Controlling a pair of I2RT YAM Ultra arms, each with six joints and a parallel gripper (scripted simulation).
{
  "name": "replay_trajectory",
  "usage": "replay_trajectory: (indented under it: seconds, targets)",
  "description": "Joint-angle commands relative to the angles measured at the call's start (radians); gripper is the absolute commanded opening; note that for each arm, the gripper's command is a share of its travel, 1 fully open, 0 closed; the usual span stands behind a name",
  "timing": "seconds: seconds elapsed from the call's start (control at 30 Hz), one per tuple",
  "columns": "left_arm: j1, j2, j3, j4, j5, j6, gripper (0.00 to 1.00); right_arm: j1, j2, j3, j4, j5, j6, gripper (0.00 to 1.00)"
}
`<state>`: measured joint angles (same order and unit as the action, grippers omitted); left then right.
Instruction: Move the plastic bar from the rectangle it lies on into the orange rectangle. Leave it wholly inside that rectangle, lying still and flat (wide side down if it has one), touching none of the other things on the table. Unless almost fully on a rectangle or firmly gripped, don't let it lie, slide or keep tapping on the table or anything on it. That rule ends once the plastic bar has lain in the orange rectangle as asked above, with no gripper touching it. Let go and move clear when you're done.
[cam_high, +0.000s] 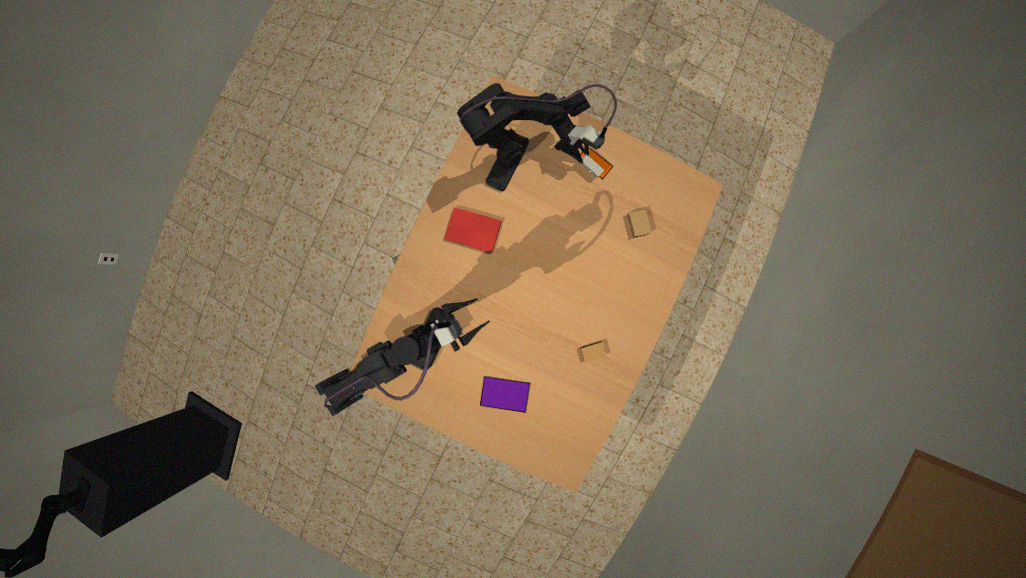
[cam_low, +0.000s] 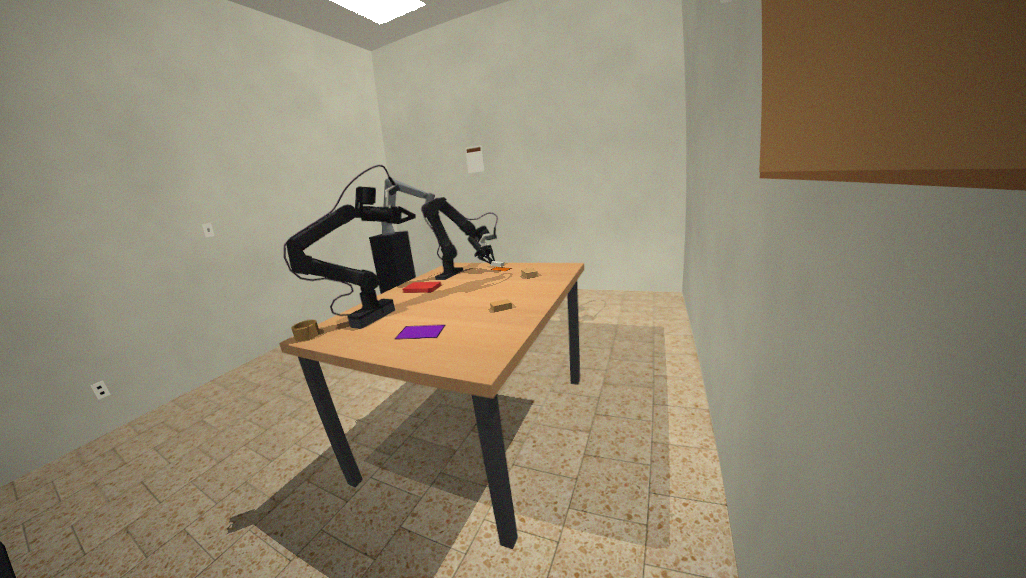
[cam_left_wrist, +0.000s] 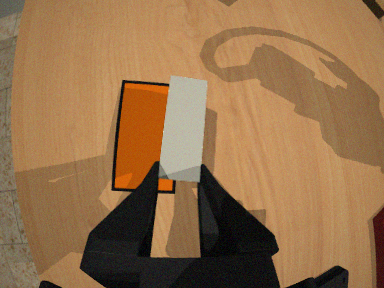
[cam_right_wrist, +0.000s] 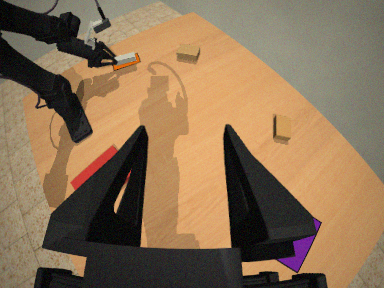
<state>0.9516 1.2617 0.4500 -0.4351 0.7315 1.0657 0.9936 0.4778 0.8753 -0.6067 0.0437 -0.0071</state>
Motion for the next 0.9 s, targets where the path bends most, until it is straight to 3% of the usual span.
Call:
replay_trajectory:
  seconds: [0.0,0.23,0.3,0.37,0.8,0.87]
  targets:
    - [0.046,0.028,0.057,0.028,0.038,0.025,0.24,0.026,0.041,0.009,0.138,0.017,0.012,0.57]
    - [0.080,0.058,0.069,0.037,0.039,0.023,0.24,0.105,0.266,0.021,0.524,0.005,0.010,0.57]
    - [0.080,0.058,0.069,0.037,0.039,0.023,0.24,0.105,0.266,0.021,0.524,0.005,0.010,0.57]
    - [0.079,0.060,0.069,0.038,0.040,0.022,0.24,0.128,0.399,0.025,0.652,0.005,0.007,0.57]
    - [0.083,0.061,0.070,0.038,0.040,0.022,0.24,0.265,0.946,0.068,1.260,-0.023,-0.007,0.57]
    - [0.083,0.061,0.070,0.038,0.040,0.022,0.24,0.265,0.946,0.068,1.260,-0.023,-0.007,0.57]
